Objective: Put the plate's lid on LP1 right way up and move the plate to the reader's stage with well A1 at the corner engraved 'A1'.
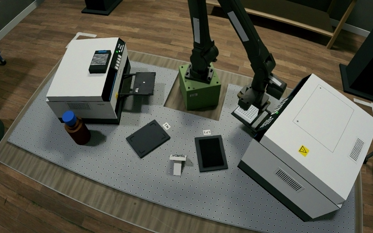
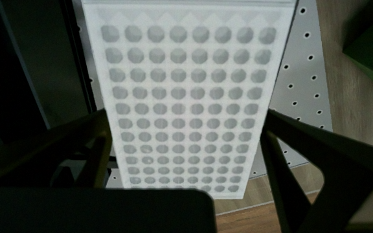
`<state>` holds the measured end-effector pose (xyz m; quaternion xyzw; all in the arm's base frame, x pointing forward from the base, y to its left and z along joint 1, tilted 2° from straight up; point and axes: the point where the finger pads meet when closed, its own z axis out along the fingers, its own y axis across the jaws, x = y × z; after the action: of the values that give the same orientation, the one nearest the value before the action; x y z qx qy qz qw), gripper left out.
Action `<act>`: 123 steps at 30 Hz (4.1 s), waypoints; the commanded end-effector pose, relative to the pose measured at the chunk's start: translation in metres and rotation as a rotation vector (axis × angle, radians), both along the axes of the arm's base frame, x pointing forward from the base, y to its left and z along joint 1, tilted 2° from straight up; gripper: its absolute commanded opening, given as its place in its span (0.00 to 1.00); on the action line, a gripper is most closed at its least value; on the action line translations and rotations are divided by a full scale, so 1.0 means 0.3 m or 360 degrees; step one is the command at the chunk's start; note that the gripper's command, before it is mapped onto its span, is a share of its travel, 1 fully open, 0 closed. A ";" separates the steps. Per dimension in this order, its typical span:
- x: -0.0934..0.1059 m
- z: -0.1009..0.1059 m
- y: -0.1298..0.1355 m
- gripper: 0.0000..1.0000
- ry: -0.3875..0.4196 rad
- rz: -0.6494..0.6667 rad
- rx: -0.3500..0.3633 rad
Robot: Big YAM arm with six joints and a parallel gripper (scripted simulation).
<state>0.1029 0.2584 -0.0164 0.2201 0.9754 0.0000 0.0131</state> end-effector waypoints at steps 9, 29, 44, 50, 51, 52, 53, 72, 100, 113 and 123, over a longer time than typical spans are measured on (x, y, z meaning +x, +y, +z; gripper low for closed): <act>0.031 0.051 0.077 0.86 -0.0030 -0.0001 0.0081; 0.029 0.038 0.076 0.86 -0.0030 -0.0001 0.0077; 0.026 0.025 0.067 0.86 -0.0027 0.0000 0.0067; 0.024 0.018 0.062 0.86 -0.0024 0.0000 0.0060; 0.024 0.017 0.061 0.86 -0.0024 0.0000 0.0059; 0.023 0.016 0.060 0.86 -0.0023 0.0000 0.0057; 0.023 0.015 0.060 0.86 -0.0023 0.0000 0.0056; 0.016 -0.003 0.043 0.86 -0.0016 0.0000 0.0035; 0.008 -0.022 0.019 0.86 -0.0009 0.0000 0.0013; 0.007 -0.036 0.015 0.86 -0.0008 0.0001 0.0009; 0.005 -0.053 0.007 0.86 -0.0005 0.0001 0.0001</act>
<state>0.1030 0.2588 -0.0248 0.2202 0.9754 0.0011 0.0133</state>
